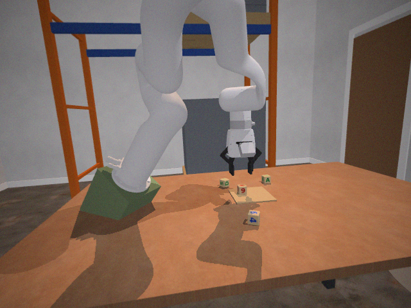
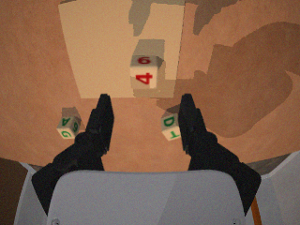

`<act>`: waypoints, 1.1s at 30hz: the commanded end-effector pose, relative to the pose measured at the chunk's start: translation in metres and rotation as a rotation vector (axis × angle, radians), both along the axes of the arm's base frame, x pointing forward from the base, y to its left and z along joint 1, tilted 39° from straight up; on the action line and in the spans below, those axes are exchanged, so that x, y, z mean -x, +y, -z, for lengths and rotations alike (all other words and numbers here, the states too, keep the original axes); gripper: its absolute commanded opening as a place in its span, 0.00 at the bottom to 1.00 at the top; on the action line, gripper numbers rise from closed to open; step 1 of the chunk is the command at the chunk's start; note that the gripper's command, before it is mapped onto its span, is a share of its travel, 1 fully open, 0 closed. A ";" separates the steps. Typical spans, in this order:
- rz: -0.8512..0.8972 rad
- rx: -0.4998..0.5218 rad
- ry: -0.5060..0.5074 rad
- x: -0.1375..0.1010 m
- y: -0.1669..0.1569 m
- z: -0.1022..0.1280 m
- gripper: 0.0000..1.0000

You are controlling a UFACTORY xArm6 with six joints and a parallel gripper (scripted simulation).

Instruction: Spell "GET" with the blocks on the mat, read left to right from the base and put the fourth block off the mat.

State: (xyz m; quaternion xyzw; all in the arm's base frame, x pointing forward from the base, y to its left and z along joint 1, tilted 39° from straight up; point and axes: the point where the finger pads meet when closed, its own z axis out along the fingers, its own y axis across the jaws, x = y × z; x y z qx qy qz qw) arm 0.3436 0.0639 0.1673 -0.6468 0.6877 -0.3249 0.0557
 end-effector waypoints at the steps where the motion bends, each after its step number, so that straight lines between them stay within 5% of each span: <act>1: -0.001 -0.001 -0.003 -0.005 -0.003 0.005 0.69; 33: -0.001 -0.001 -0.003 -0.018 -0.013 0.025 0.69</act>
